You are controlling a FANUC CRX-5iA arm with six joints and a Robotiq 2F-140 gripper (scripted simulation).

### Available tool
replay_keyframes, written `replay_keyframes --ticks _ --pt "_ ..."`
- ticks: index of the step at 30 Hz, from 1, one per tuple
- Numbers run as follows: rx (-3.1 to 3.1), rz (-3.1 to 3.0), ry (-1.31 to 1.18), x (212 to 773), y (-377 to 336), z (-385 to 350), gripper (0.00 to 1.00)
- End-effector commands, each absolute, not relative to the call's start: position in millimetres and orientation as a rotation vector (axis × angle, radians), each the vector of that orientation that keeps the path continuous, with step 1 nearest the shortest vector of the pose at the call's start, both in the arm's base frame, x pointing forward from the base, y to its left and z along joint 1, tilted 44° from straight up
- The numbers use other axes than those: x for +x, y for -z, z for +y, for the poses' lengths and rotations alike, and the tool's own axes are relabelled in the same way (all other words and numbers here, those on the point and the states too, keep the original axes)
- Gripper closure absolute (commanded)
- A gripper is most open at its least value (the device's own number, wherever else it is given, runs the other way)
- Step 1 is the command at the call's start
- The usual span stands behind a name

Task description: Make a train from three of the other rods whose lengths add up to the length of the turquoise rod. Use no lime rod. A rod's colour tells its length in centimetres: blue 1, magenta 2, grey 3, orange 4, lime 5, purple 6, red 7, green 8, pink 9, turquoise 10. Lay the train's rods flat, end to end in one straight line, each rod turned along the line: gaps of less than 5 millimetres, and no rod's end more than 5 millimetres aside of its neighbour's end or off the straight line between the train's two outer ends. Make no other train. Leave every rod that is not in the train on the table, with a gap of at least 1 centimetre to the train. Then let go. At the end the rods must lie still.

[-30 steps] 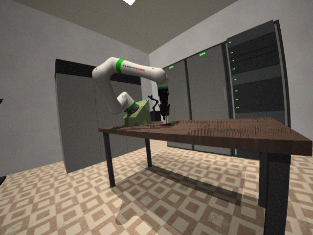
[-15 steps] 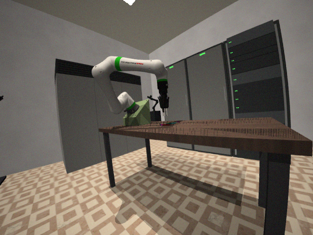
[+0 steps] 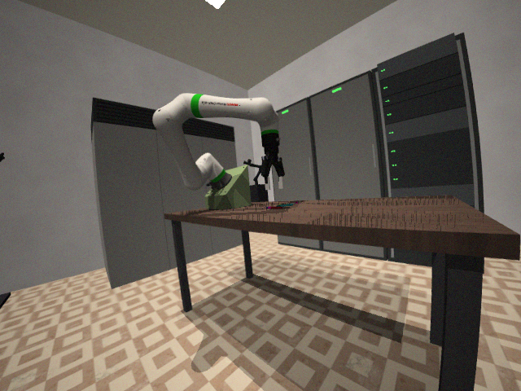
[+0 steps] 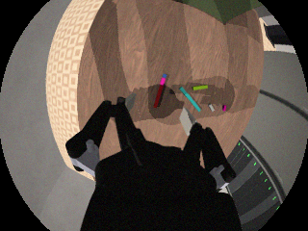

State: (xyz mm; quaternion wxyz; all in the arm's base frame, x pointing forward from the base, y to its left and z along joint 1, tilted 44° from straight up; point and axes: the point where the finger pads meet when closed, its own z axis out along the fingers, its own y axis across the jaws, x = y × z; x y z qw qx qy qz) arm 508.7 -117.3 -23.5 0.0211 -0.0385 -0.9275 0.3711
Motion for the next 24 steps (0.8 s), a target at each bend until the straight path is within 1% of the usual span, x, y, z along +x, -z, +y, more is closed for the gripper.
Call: replay_keyframes --ticks 1,18,24 --pt "-0.119 -2.876 -1.151 508.9 23.4 -117.1 0.0" --pt "-0.119 -2.876 -1.151 509.2 20.1 -114.0 0.0" --pt "-0.119 -2.876 -1.151 510.6 5.6 -100.2 0.0"
